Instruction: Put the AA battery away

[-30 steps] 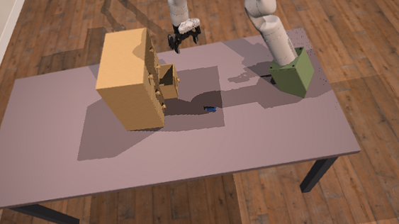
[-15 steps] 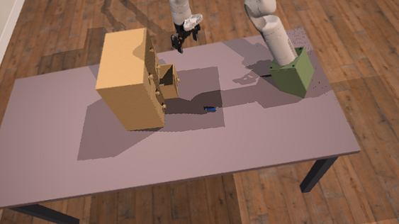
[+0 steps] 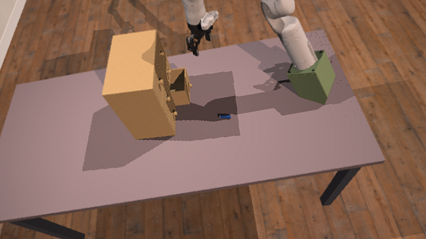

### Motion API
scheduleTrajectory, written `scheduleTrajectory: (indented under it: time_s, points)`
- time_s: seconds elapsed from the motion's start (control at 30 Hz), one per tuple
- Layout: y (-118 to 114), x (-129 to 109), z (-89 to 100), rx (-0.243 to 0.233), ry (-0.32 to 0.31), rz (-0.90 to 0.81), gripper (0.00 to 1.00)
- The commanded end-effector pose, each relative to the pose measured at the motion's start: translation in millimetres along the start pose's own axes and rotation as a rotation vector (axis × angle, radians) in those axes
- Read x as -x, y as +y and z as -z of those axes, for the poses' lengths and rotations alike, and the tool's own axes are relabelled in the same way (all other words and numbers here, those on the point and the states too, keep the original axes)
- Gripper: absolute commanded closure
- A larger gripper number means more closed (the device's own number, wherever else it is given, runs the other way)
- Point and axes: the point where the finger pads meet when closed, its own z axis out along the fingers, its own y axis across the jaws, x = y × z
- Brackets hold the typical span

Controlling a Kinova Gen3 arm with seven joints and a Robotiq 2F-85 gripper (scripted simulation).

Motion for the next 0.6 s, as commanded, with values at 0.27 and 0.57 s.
scheduleTrajectory:
  time_s: [0.27, 0.57]
  points:
    - [-1.6, -4.5, 6.1, 0.002, 0.0, 0.141, 0.0]
    - [-3.4, -7.1, 9.3, 0.0, 0.0, 0.229, 0.0]
